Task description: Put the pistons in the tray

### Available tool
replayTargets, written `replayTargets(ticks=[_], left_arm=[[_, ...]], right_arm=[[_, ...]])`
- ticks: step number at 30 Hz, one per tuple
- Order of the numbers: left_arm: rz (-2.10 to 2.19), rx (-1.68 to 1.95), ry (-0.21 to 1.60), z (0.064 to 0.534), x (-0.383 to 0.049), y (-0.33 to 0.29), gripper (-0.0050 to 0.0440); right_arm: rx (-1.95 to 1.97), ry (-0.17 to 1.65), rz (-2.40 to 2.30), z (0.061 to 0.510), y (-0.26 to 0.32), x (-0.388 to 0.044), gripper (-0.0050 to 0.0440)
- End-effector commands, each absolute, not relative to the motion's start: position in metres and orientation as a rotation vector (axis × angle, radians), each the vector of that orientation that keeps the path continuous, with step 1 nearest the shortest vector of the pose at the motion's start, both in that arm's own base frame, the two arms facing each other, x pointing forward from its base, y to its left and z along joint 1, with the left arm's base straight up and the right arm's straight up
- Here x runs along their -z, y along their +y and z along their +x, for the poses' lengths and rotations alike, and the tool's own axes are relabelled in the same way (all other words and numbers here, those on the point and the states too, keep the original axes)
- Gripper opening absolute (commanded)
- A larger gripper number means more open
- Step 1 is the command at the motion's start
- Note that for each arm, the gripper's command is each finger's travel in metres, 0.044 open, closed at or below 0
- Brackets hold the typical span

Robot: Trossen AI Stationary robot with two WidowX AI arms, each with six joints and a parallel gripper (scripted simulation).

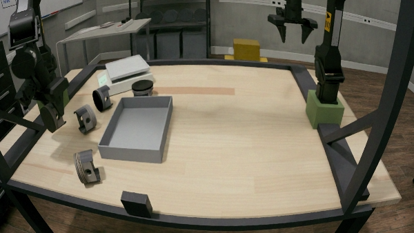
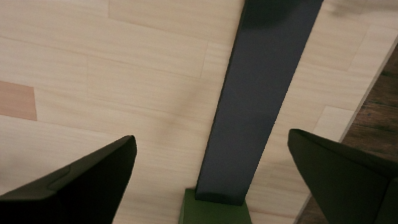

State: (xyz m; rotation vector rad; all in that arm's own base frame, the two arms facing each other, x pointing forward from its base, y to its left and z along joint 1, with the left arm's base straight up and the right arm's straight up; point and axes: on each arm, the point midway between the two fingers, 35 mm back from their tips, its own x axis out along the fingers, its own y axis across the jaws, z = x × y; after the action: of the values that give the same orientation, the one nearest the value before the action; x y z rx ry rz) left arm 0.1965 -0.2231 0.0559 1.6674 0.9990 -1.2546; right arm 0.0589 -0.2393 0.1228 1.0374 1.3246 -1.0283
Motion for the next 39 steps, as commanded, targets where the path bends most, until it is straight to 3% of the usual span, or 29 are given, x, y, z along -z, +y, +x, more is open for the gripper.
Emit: replayTargets(ticks=[1,39], left_arm=[[1.566,1.165,1.028,0.201,-0.070,-0.204,0.0158],[0.834,0.562,1.402,0.216,-0.090,-0.037,0.0158]], right_arm=[[1.034,1.299,1.013,0.061,-0.244,-0.131,0.0400],[1.034,1.299,1.013,0.061,-0.244,-0.131,0.0400]])
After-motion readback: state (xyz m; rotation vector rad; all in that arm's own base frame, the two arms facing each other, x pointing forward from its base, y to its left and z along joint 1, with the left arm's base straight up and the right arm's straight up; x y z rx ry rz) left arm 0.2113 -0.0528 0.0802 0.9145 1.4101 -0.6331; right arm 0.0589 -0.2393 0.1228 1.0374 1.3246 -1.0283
